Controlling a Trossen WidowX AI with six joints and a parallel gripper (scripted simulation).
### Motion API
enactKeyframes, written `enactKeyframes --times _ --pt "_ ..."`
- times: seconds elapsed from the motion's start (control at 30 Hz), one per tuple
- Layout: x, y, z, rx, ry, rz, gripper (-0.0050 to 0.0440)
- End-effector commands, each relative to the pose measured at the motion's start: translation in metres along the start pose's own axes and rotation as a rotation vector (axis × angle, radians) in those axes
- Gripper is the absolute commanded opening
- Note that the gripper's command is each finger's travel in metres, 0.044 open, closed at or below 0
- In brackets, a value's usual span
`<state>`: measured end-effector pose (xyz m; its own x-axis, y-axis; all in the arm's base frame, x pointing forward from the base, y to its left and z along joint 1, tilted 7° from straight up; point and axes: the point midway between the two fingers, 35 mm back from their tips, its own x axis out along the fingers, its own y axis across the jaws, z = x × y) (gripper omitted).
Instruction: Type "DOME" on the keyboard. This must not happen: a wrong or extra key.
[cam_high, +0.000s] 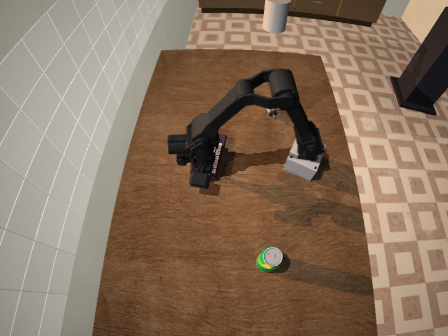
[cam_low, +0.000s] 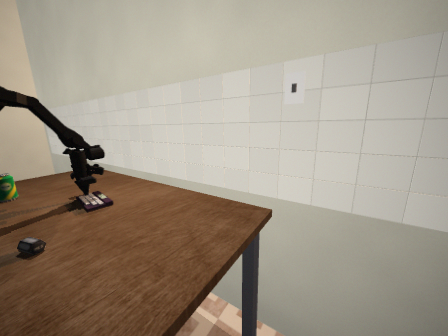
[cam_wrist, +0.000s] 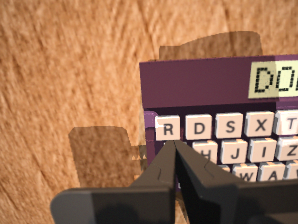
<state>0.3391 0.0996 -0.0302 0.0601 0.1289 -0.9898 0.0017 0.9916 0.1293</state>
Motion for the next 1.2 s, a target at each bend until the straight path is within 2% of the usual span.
enactKeyframes --times 0.0,0.27,0.37,0.43,0.63,0.73,0.87,0.93,1.17 --pt "0.004 0.001 -0.004 -0.003 0.011 -0.003 -0.005" --pt "-0.001 0.001 -0.001 -0.002 0.003 -0.002 -0.005" --pt "-0.033 0.002 0.006 -0.005 -0.02 0.004 -0.005" --pt "-0.045 0.002 0.005 -0.005 -0.021 0.004 -0.005" --pt "-0.043 -0.001 0.005 -0.004 -0.016 0.003 -0.005" --pt "-0.033 -0.024 0.008 -0.002 0.005 -0.002 -0.005" --pt "-0.037 -0.085 0.02 -0.003 0.003 -0.004 -0.005" --pt "-0.038 -0.104 0.021 -0.003 0.005 -0.004 -0.005" --pt "-0.037 -0.109 0.021 -0.006 0.006 -0.003 -0.005"
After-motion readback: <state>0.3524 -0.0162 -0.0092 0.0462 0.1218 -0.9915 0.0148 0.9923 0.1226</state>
